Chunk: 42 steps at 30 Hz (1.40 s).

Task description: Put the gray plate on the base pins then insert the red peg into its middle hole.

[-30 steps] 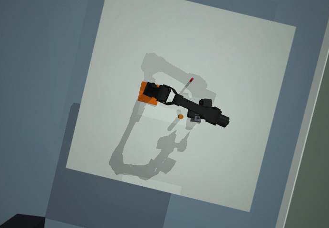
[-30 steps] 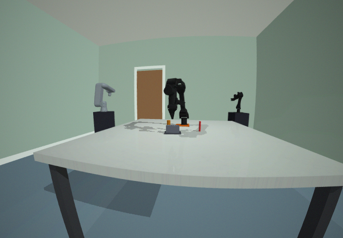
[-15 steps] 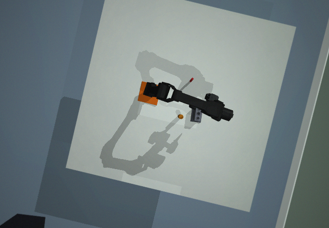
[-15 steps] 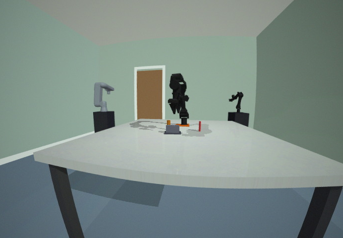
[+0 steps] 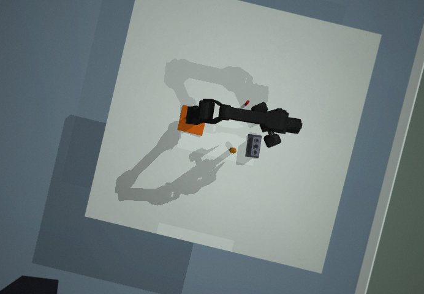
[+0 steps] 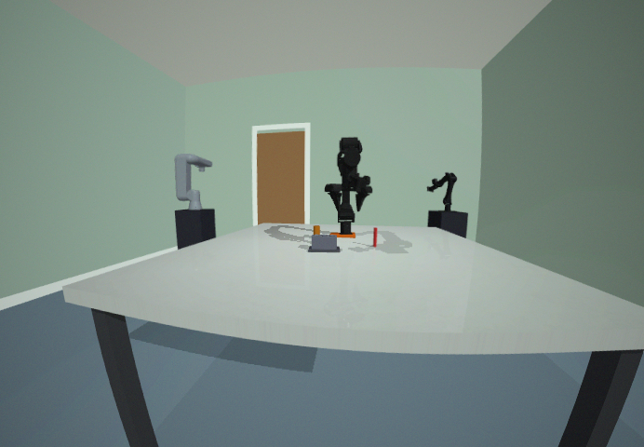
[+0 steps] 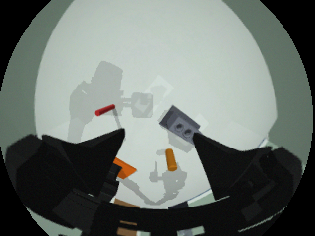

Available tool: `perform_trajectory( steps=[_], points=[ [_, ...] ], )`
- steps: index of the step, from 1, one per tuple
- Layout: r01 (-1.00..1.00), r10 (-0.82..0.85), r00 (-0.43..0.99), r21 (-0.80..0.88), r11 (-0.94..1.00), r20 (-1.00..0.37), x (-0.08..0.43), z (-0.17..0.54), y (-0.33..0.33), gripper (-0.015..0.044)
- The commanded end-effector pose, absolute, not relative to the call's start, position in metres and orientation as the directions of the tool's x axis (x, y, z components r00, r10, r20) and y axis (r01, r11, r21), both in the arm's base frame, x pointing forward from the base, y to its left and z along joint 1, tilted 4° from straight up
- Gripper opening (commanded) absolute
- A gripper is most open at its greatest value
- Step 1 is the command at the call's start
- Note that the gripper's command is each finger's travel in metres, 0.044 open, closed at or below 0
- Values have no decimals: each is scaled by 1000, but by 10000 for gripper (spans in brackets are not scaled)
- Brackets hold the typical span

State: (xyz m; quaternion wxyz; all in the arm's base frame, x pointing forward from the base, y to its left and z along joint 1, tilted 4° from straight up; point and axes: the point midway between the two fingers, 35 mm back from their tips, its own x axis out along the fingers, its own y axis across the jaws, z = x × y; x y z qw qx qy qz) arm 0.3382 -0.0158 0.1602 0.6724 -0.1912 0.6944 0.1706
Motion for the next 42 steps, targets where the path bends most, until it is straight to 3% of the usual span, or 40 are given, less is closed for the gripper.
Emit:
perform_trajectory(
  steps=[1,10,21,42],
  points=[
    [151,-20,-37,-25,988,-999,315,155,44,440],
    [550,-18,-41,-38,834,-999,297,154,76,440],
    [907,-18,-47,-50,419,-999,272,152,102,440],
    [934,-18,-48,-51,353,-999,269,136,104,440]
  ],
)
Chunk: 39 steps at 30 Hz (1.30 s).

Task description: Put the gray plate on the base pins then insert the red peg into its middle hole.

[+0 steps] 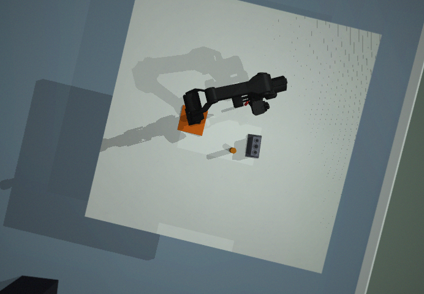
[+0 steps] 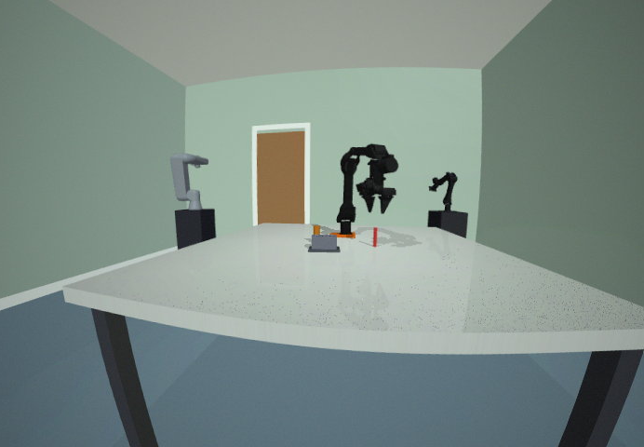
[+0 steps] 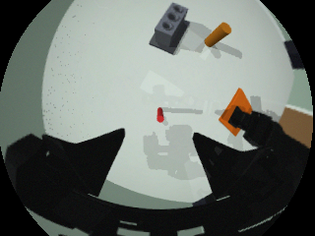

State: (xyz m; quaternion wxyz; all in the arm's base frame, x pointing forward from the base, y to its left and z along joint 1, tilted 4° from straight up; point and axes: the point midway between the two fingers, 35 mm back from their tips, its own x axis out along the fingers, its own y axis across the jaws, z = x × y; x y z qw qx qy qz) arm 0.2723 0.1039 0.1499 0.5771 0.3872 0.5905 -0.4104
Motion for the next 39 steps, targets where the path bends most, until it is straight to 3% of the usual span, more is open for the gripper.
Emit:
perform_trajectory(
  steps=[1,39],
  points=[
    [934,-18,-48,-51,353,-999,269,127,104,440],
    [934,-18,-48,-51,354,-999,266,61,104,440]
  ],
)
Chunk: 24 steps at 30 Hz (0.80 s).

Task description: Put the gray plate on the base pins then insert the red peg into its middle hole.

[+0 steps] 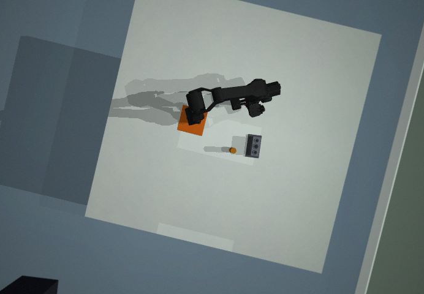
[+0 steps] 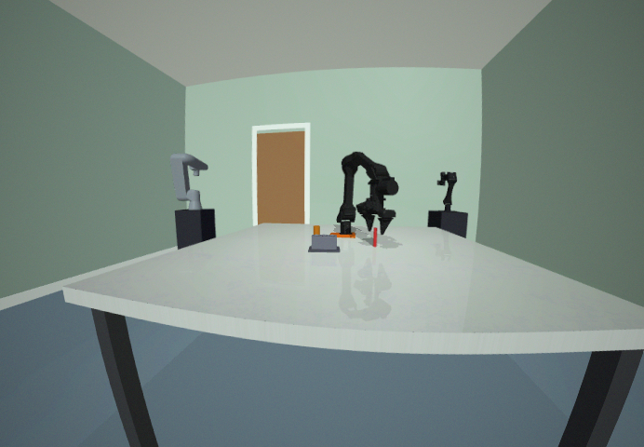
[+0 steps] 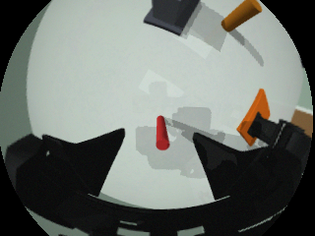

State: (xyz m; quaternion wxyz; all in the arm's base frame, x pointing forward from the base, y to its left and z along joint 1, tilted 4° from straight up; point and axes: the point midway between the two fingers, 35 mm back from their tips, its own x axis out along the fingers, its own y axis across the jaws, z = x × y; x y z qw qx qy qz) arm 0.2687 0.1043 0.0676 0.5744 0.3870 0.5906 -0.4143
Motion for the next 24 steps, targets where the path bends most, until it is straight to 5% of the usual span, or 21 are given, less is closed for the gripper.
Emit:
perform_trajectory(
  steps=[1,9,24],
  points=[
    [934,-18,-48,-51,354,-999,266,60,104,440],
    [934,-18,-48,-51,354,-999,264,49,104,440],
    [934,-18,-48,-51,354,-999,264,49,104,46]
  ],
)
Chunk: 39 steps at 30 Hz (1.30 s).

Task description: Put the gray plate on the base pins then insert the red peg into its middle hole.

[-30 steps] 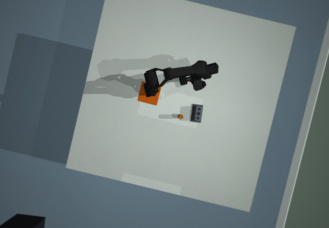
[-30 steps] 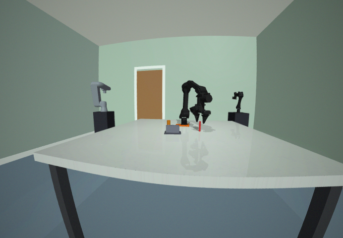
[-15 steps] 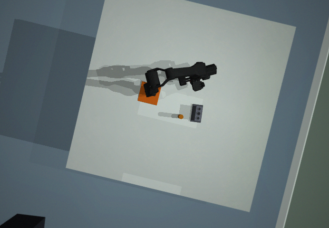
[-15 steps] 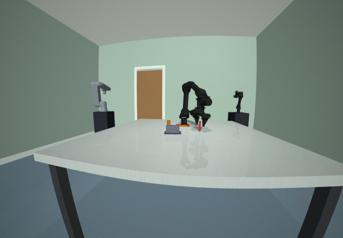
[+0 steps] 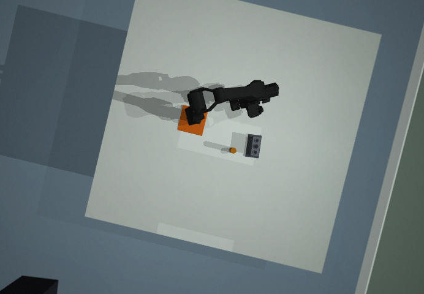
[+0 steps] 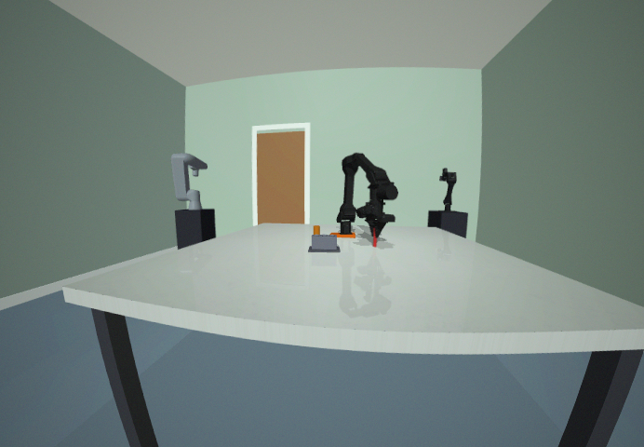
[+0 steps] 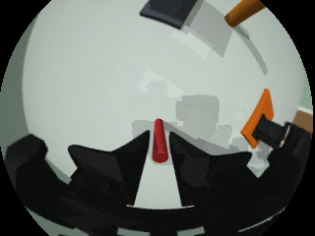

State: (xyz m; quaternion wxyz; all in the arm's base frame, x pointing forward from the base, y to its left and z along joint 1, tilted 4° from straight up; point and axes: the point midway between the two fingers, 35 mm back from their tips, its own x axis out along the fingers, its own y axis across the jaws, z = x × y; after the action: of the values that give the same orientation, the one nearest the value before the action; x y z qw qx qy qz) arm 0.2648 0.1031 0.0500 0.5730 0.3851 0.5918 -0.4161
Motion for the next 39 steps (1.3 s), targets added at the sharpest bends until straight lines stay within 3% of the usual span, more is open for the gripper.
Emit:
perform_trajectory(
  steps=[1,7,39],
  points=[
    [934,-18,-48,-51,354,-999,264,49,104,40],
    [934,-18,-48,-51,354,-999,264,49,104,0],
    [933,-21,-48,-52,356,-999,276,119,106,0]
  ],
)
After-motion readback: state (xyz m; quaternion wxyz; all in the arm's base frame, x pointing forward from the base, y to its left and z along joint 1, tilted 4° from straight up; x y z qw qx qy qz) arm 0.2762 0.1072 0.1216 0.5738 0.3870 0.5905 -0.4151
